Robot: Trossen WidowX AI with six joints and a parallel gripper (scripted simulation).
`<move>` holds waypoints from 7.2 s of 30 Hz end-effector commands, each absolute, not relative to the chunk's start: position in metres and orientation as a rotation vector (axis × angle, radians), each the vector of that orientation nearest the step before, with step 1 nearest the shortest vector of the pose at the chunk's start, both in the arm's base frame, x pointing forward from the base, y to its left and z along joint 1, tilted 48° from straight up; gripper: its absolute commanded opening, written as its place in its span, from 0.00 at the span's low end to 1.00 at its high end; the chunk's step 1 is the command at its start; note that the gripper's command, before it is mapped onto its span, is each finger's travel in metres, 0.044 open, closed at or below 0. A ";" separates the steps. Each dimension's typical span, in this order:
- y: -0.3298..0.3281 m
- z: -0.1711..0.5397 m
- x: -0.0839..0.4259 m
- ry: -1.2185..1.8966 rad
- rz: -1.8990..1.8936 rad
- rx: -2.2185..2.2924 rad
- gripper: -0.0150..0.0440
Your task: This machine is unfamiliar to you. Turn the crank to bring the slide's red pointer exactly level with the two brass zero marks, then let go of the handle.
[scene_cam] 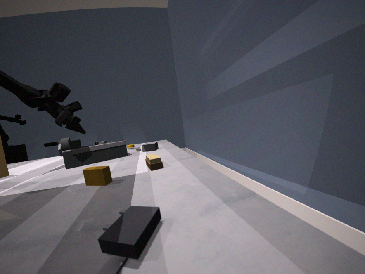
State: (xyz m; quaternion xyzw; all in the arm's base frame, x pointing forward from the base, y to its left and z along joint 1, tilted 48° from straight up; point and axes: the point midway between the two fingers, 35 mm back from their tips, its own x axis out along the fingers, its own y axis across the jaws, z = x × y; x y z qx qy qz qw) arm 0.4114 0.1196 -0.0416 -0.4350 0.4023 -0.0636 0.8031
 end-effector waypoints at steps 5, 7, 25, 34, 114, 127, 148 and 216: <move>0.120 -0.042 0.411 0.862 -0.136 -0.932 0.25; 0.120 -0.042 0.411 0.862 -0.136 -0.932 0.25; 0.120 -0.042 0.411 0.862 -0.136 -0.932 0.74; 0.120 -0.042 0.411 0.862 -0.136 -0.932 0.91; 0.119 -0.042 0.411 0.863 -0.135 -0.931 0.25; 0.119 -0.042 0.411 0.863 -0.135 -0.931 0.48; 0.119 -0.042 0.411 0.863 -0.135 -0.931 0.64; 0.119 -0.042 0.411 0.863 -0.135 -0.931 0.25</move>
